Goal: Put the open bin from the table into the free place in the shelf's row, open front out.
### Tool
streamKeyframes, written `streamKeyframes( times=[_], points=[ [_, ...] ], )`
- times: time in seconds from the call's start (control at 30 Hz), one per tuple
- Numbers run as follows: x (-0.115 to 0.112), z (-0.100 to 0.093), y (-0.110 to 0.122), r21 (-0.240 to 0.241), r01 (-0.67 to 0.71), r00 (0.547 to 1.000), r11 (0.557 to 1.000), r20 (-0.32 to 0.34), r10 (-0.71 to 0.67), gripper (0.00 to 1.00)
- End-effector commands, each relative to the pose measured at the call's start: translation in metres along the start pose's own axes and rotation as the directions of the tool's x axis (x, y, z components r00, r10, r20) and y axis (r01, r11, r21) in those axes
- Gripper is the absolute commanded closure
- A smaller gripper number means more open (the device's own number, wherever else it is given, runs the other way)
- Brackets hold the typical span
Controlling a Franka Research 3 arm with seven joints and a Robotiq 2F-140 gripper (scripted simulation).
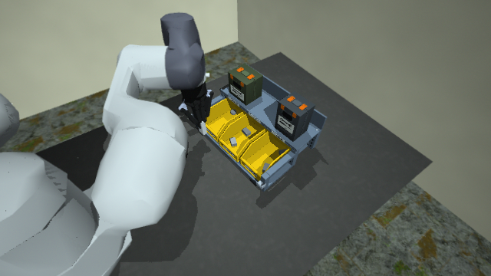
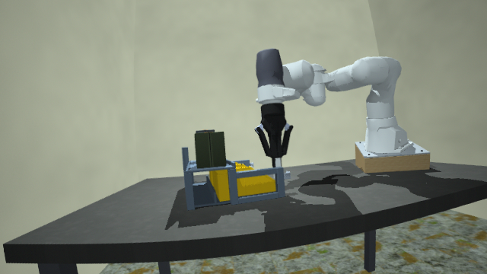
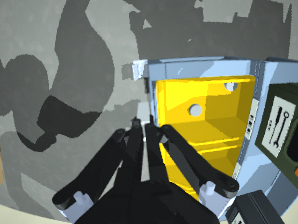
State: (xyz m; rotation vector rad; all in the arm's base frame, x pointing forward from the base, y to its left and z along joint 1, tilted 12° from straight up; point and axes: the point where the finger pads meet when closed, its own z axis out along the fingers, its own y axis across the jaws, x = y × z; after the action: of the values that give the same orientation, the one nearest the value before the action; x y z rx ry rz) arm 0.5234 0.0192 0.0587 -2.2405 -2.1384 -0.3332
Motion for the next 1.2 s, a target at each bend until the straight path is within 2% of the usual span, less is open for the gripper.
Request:
streamKeyframes(
  times=[0.0,0.4,0.73,1.17],
  points=[
    [-0.001,-0.003,-0.003,0.004,-0.007,1.000,1.000,0.001,0.007,1.00],
    [-0.001,-0.008,-0.003,0.004,-0.007,1.000,1.000,0.001,0.007,1.00],
    [-0.001,-0.038,-0.003,0.004,-0.007,1.000,1.000,0.001,0.007,1.00],
    [-0.001,-0.062,-0.003,0.004,-0.007,1.000,1.000,0.001,0.007,1.00]
  ],
)
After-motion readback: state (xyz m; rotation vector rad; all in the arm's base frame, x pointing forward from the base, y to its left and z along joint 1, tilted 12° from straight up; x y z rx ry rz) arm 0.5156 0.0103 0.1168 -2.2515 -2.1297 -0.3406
